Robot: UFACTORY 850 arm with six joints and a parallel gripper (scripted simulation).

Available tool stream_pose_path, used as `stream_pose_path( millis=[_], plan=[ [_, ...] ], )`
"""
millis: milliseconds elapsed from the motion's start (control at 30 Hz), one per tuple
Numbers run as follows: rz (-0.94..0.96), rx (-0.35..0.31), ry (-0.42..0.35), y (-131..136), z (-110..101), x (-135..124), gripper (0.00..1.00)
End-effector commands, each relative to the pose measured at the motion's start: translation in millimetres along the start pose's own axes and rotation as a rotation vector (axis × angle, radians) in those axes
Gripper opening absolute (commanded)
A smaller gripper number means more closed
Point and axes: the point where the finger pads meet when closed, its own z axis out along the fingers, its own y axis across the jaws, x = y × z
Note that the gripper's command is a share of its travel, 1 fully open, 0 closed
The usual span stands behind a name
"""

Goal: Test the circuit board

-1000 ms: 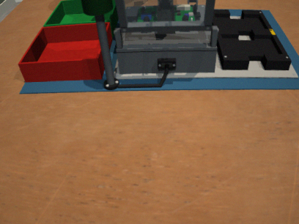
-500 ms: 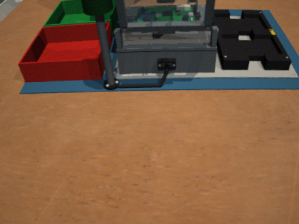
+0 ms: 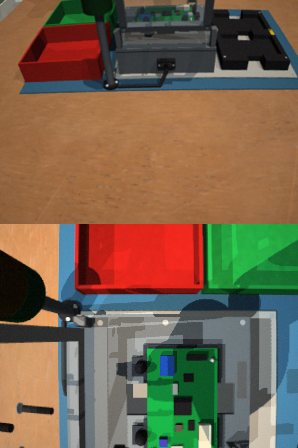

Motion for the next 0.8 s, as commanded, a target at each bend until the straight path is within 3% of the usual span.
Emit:
stream_pose_path(
  millis=[0,267,600,633,767],
  plan=[
    [0.000,-0.004,-0.001,0,-36,1,1.00],
    [0.000,-0.004,-0.001,0,-88,1,1.00],
    [0.000,-0.004,-0.001,0,-99,1,1.00],
    [0.000,-0.004,-0.001,0,-99,1,0.52],
    [0.000,-0.004,-0.001,0,-99,1,0.52]
  ],
)
